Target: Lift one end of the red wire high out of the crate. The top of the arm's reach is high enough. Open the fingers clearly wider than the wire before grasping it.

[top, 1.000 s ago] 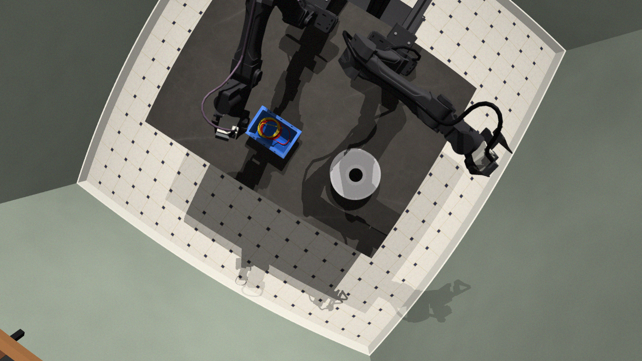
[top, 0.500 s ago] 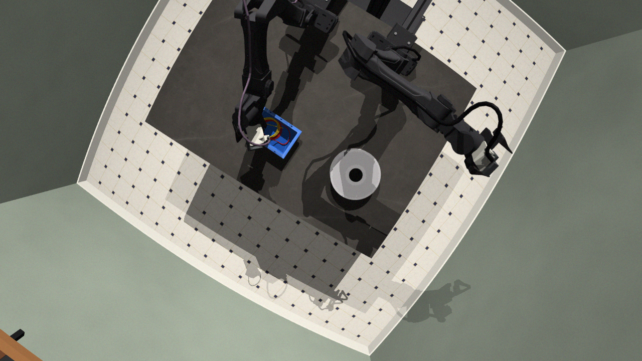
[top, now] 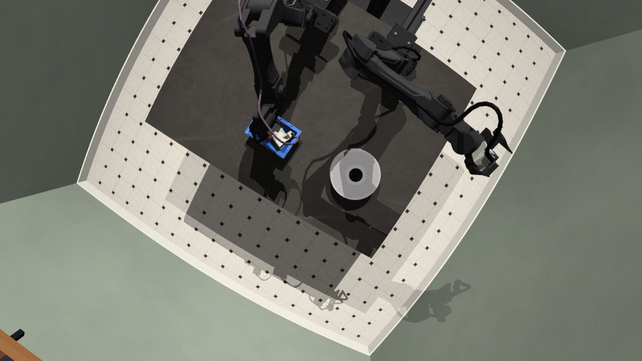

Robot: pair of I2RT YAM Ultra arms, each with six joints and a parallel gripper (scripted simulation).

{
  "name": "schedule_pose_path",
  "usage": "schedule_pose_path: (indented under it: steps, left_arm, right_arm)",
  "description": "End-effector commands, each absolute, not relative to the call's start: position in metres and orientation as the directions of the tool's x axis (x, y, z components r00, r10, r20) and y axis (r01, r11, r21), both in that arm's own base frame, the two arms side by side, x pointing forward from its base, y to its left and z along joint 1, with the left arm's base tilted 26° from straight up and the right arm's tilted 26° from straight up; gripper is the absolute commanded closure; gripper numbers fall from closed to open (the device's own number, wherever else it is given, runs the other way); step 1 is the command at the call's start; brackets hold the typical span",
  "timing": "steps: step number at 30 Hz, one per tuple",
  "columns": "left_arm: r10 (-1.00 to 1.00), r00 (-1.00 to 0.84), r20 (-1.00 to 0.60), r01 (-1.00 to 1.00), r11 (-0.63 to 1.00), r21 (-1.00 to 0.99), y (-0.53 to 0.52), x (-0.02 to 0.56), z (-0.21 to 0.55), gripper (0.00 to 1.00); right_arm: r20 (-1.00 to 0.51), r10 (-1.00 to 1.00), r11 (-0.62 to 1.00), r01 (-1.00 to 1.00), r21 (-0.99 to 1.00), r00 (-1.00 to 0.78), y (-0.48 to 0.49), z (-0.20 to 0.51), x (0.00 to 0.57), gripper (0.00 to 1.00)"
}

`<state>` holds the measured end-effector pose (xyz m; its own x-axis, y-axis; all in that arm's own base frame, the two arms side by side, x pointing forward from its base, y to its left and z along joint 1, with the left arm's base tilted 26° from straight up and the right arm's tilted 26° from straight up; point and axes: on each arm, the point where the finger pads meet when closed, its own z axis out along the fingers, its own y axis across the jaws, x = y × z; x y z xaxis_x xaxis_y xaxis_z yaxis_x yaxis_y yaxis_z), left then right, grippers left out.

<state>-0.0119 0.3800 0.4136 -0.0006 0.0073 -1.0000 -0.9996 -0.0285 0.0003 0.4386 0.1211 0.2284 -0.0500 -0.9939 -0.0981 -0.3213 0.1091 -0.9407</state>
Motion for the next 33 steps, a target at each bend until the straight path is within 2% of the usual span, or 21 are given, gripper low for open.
schedule_pose_path:
  steps: [1,10,33]
  left_arm:
    - [-0.003,-0.001,-1.000,-0.999,-0.051,0.002,0.383,-0.020,0.407,0.00]
    - [-0.003,-0.001,-1.000,-0.999,-0.051,0.002,0.383,-0.020,0.407,0.00]
    - [-0.004,-0.001,-1.000,-0.999,-0.051,0.002,0.383,-0.020,0.406,0.00]
  right_arm:
    - [0.015,-1.000,-0.007,-0.306,-0.952,-0.023,0.129,0.224,0.438,0.66]
    - [0.107,-0.994,-0.103,-0.319,-0.942,0.004,0.137,0.213,0.437,0.70]
    - [0.113,-0.994,-0.108,-0.321,-0.941,0.005,0.132,0.203,0.443,0.70]
